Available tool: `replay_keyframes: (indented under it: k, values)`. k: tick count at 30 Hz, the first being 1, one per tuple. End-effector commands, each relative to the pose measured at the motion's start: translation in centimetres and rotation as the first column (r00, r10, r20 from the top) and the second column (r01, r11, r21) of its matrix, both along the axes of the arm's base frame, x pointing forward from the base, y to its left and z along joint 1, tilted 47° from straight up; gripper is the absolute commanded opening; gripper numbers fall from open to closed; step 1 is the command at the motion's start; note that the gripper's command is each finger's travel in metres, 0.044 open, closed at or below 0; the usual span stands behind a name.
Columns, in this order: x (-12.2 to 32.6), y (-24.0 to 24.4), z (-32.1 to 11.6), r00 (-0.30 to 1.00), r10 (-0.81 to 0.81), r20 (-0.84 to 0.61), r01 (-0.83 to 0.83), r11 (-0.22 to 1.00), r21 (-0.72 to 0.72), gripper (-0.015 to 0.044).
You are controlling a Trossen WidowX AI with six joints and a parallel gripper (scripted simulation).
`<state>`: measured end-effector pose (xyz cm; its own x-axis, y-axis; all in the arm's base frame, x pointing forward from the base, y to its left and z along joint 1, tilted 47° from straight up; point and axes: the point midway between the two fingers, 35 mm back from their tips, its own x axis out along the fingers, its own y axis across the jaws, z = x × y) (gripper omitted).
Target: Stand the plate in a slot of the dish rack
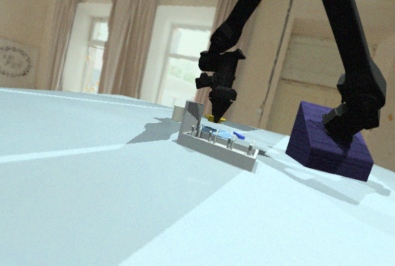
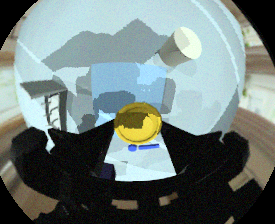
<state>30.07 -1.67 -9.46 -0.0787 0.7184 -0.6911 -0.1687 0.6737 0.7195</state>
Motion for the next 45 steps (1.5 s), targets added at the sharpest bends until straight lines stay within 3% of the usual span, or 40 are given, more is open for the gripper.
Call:
replay_keyframes:
  k: [1, 23, 34, 45]
  values:
    - [0.8, -2.2, 1.8, 1.000, -0.004, 0.020, 0.004, 1.000, -0.012, 0.0000]
    - [1.2, -8.6, 8.0, 1.000, -0.006, 0.014, 0.006, 1.000, -0.009, 0.0000]
    - [0.3, -5.7, 12.6, 0.939, -0.253, -0.231, 0.244, 0.967, -0.067, 0.0000]
    - [-1.4, -2.4, 16.9, 0.746, -0.488, -0.452, 0.456, 0.870, -0.187, 0.0000]
